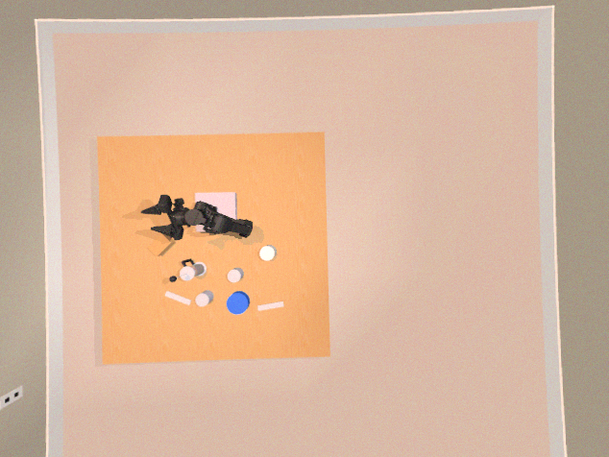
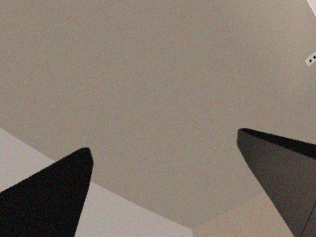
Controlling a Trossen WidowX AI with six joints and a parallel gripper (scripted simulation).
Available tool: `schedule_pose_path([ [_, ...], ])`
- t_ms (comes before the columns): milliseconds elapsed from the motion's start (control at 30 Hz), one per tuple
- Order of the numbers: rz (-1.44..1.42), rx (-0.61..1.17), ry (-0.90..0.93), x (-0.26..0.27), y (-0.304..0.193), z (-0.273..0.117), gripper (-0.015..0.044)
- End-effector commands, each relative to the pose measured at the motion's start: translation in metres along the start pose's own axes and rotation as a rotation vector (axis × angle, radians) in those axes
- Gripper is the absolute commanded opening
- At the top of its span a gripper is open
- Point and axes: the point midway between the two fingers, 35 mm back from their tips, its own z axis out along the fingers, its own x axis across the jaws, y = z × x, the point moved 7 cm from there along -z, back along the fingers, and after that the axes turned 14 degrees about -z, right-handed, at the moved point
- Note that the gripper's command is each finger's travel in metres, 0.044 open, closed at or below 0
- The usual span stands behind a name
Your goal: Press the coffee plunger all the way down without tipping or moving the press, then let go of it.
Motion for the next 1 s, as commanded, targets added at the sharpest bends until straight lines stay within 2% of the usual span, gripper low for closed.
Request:
schedule_pose_path([
  [0,-0.009,0.004,-0.006,0.001,0.001,0.001,0.0426],
  [33,-0.027,0.011,-0.018,0.002,0.002,0.003,0.0440],
  [267,-0.291,0.170,-0.188,0.009,0.019,0.034,0.0440],
  [567,-0.855,0.564,-0.338,-0.013,0.015,0.096,0.0440],
  [767,-1.271,0.914,-0.294,-0.048,-0.010,0.122,0.0440],
  [967,-1.655,1.298,-0.099,-0.093,-0.047,0.124,0.0440],
])
